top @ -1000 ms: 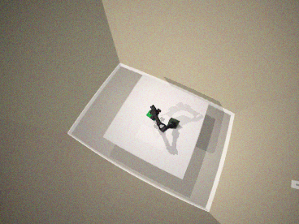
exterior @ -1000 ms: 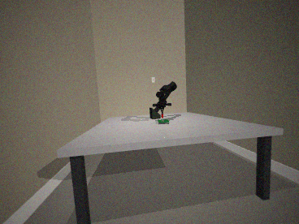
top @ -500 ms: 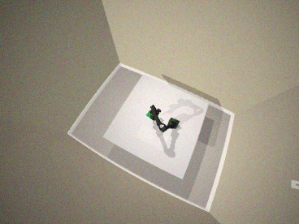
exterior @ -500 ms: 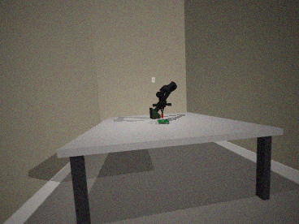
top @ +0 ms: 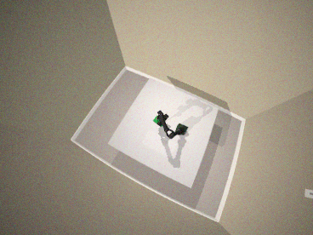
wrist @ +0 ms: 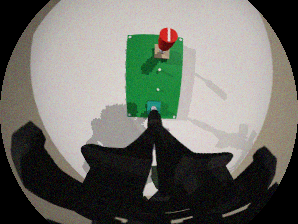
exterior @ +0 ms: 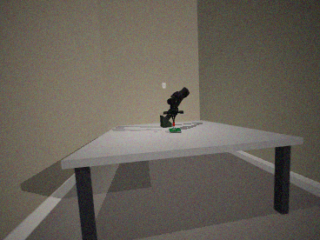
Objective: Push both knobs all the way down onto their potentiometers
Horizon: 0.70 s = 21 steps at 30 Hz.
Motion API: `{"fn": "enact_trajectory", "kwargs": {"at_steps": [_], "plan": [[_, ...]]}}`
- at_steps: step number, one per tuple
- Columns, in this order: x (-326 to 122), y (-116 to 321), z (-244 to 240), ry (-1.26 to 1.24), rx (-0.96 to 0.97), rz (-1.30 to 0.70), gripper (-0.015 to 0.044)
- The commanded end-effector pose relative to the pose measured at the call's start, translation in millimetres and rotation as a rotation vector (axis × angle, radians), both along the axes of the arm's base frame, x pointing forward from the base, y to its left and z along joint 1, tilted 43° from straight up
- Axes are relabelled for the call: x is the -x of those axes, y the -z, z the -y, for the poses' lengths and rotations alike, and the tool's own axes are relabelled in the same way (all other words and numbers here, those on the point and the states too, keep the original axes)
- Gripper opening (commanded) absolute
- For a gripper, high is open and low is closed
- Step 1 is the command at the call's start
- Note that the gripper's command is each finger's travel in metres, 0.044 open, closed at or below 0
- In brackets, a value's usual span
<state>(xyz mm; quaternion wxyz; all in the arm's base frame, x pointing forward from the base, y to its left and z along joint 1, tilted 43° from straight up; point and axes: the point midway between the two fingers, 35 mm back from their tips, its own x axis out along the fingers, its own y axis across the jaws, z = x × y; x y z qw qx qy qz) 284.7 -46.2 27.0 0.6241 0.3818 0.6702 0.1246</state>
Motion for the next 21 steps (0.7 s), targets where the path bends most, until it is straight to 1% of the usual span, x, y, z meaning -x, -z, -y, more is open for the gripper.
{"fn": "enact_trajectory", "kwargs": {"at_steps": [1, 21], "plan": [[-1.4, 3.7, -4.5, -0.003, -0.004, 0.000, 0.0000], [-2.1, 11.8, -11.9, -0.003, -0.005, 0.000, 0.0000]]}}
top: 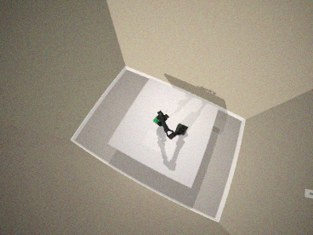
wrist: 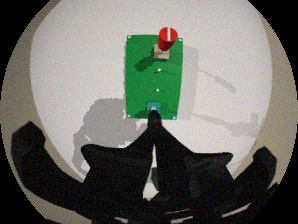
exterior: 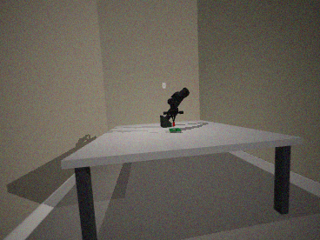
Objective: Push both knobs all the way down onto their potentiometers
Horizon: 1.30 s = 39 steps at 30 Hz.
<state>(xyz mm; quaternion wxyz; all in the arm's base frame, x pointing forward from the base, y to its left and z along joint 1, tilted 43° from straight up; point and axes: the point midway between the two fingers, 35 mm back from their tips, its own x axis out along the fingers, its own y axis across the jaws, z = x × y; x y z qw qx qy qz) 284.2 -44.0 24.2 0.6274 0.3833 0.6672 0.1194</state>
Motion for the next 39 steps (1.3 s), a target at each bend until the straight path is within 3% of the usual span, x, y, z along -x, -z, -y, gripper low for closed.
{"fn": "enact_trajectory", "kwargs": {"at_steps": [1, 39], "plan": [[-2.6, 9.0, -9.7, -0.015, -0.011, -0.003, 0.0000], [-3.4, 17.0, -17.1, -0.015, -0.012, -0.003, 0.0000]]}}
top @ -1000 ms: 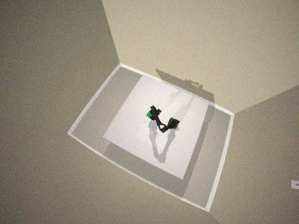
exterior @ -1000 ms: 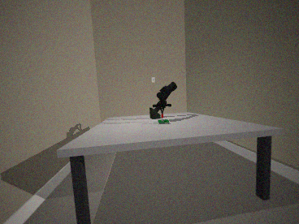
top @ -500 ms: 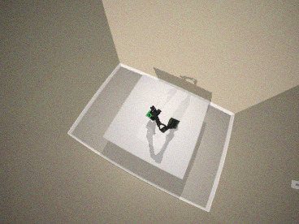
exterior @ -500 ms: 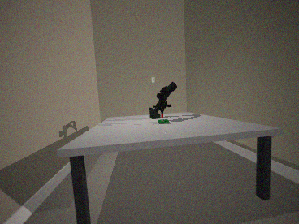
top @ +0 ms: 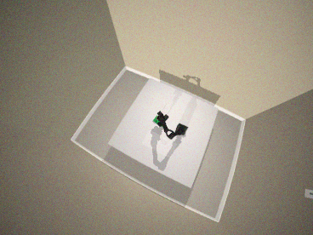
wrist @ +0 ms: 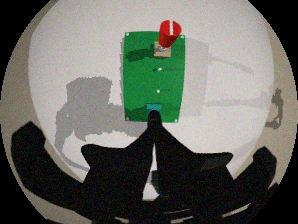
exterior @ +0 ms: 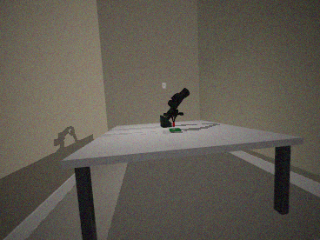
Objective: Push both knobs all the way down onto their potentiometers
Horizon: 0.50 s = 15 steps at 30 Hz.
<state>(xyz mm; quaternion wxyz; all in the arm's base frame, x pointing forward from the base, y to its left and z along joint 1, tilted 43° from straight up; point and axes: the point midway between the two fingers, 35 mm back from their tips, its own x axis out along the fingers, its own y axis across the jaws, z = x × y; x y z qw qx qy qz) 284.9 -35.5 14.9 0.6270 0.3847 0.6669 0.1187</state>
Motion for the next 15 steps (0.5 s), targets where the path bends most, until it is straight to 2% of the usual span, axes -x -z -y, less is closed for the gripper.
{"fn": "enact_trajectory", "kwargs": {"at_steps": [1, 15], "plan": [[-2.8, 8.1, -8.9, -0.018, -0.011, -0.002, 0.0000], [-2.9, 9.3, -10.0, -0.018, -0.011, -0.002, 0.0000]]}}
